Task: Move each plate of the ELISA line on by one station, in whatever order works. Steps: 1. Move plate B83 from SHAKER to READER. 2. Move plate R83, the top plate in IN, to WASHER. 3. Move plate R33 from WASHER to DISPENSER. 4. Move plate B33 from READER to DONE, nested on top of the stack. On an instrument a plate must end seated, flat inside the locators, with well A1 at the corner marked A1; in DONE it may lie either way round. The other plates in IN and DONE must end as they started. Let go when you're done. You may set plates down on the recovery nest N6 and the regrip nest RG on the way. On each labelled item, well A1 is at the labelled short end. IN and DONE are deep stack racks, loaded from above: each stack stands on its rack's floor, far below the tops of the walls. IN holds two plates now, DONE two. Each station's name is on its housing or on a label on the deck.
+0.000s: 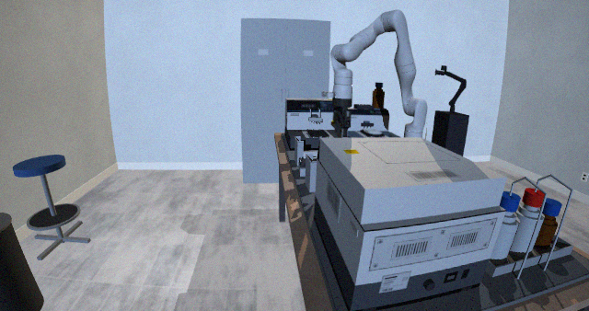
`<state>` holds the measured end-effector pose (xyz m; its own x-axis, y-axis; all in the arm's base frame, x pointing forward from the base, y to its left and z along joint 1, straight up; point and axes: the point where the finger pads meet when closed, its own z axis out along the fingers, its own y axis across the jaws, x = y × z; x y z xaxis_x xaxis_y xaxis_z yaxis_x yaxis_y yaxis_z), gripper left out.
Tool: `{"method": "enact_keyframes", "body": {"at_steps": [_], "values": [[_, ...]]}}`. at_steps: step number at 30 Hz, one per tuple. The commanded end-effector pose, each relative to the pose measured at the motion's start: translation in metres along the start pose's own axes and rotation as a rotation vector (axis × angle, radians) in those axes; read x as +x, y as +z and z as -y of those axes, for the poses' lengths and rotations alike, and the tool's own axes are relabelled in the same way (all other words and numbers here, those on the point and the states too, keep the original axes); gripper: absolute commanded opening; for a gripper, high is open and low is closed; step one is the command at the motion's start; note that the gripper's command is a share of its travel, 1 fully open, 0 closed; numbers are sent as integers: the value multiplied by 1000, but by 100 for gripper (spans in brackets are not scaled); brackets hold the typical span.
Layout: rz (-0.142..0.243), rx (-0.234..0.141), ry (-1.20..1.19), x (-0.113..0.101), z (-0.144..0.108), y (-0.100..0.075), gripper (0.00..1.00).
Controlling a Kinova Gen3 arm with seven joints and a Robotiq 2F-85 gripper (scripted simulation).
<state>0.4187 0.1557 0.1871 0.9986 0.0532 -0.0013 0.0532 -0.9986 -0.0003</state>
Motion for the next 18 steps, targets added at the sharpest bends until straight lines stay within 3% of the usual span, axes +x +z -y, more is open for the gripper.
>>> {"method": "enact_keyframes", "body": {"at_steps": [1,18], "values": [[-2,1,0,0,0,-1,100],[-2,1,0,44,0,-1,100]]}}
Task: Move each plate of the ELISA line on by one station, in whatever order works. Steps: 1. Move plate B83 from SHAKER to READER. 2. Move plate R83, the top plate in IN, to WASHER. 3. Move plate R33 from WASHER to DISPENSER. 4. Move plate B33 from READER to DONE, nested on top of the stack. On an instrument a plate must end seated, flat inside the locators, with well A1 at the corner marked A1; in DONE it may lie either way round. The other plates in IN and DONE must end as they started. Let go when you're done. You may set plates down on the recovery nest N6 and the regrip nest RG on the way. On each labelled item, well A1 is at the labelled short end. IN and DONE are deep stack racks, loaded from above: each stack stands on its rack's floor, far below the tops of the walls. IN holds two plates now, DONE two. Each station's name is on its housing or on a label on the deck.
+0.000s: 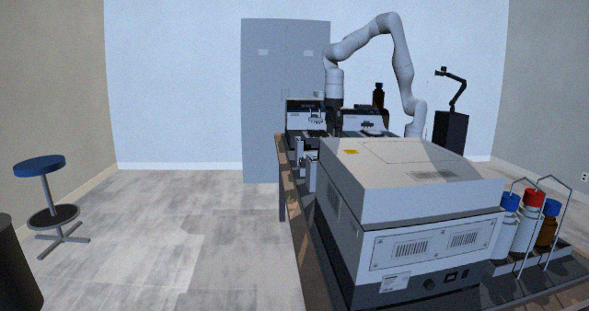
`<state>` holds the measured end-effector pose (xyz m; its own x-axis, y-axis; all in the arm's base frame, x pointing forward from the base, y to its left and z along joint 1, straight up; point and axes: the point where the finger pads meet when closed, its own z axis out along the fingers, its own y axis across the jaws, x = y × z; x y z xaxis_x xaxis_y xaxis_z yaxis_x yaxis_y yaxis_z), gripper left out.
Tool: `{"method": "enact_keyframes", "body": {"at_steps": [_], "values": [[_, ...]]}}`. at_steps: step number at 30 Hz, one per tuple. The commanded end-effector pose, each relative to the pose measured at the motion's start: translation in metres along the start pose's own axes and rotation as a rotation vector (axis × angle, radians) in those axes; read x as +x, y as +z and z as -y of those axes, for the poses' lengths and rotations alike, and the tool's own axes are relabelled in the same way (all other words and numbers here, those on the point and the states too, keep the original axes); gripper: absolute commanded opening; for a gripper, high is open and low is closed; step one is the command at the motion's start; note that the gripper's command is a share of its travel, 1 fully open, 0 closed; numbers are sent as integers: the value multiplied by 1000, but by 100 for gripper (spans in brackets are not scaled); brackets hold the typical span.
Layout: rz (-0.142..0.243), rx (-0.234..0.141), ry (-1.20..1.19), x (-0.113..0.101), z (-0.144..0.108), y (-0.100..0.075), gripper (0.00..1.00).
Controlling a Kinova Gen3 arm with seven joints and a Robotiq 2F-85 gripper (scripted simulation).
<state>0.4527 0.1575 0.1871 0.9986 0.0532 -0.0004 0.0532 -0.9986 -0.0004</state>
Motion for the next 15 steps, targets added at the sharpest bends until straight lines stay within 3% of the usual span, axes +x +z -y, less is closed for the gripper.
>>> {"method": "enact_keyframes", "body": {"at_steps": [1,4,15], "values": [[-1,1,0,13,0,-1,100],[-1,1,0,23,0,-1,100],[-1,1,0,23,0,-1,100]]}}
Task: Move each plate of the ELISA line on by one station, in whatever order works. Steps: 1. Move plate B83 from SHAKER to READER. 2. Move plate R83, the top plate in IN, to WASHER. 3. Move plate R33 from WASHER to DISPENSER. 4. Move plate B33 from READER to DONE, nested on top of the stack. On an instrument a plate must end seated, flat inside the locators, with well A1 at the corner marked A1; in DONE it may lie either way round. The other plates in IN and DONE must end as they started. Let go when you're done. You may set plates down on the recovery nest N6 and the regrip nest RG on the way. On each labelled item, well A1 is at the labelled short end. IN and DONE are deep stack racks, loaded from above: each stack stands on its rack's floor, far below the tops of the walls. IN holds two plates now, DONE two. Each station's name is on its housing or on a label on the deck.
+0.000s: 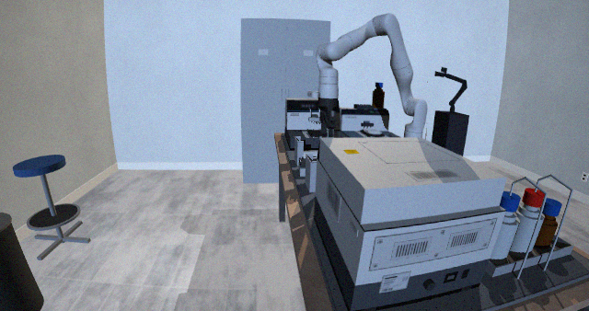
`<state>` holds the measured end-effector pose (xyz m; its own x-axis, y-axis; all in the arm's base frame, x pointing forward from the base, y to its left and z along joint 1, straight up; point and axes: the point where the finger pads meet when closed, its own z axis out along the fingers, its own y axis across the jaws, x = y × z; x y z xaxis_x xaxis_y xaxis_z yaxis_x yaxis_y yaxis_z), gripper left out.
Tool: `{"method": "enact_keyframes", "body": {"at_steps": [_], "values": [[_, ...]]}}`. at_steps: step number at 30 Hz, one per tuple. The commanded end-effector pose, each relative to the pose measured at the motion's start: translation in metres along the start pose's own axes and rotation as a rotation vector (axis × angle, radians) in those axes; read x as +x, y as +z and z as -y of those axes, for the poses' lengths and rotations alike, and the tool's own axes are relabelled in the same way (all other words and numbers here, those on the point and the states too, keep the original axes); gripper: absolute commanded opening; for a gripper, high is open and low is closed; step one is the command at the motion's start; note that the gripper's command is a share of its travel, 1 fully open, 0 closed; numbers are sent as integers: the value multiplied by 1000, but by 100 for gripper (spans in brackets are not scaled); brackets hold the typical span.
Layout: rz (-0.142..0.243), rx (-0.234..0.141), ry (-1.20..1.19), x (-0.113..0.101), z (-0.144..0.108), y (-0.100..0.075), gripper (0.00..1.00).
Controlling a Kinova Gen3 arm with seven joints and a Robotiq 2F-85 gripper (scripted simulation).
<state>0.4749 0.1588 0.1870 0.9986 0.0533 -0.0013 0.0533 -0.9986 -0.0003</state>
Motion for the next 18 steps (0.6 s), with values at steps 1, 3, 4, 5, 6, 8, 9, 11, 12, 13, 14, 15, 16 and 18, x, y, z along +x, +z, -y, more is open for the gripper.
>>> {"method": "enact_keyframes", "body": {"at_steps": [1,3,4,5,6,8,9,11,12,13,14,15,16,18], "values": [[-2,1,0,0,0,-1,100],[-2,1,0,0,0,-1,100],[-2,1,0,0,0,0,100],[-2,1,0,0,0,2,100],[-2,1,0,0,0,3,100],[-2,1,0,0,0,6,100],[-2,1,0,0,0,7,100],[-2,1,0,0,0,8,100],[-2,1,0,0,0,8,100],[-2,1,0,0,0,10,100],[-2,1,0,0,0,11,100],[-2,1,0,0,0,12,100],[-2,1,0,0,0,14,100],[-2,1,0,0,0,16,100]]}}
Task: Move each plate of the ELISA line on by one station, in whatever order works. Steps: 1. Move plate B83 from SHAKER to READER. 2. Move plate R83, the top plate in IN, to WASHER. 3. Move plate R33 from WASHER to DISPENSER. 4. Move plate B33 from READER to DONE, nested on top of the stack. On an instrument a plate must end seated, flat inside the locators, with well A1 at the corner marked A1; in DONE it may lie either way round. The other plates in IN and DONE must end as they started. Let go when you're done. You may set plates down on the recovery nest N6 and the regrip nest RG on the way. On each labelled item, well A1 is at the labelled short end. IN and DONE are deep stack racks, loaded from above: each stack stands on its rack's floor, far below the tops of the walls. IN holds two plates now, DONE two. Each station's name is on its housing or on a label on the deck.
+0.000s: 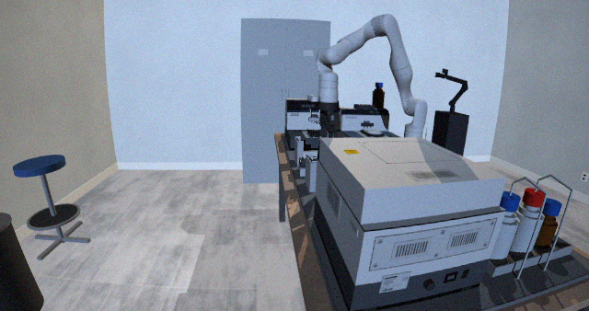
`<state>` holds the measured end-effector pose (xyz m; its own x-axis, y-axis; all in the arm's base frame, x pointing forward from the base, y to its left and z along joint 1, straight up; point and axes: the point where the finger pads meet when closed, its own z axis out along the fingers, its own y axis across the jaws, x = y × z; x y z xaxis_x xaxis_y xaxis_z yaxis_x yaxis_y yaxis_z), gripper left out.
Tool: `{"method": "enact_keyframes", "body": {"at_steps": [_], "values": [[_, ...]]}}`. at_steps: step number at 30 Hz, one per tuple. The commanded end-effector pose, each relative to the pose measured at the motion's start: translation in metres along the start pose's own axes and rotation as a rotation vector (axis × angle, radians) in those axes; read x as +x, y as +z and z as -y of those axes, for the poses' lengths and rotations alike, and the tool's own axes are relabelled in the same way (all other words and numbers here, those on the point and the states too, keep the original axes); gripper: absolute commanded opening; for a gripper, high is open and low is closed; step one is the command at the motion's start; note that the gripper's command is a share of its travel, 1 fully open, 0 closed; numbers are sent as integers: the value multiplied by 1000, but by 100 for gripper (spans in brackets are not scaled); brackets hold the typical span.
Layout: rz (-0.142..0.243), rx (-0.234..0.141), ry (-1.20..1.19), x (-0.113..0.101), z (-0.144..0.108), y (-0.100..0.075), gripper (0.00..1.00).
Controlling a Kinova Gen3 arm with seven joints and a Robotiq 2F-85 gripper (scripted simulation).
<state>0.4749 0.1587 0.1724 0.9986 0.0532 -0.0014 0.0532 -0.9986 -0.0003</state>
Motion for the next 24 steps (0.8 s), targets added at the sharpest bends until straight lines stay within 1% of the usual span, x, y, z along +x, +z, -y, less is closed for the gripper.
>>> {"method": "enact_keyframes", "body": {"at_steps": [1,24], "values": [[-2,1,0,0,0,3,100],[-2,1,0,0,0,31,100]]}}
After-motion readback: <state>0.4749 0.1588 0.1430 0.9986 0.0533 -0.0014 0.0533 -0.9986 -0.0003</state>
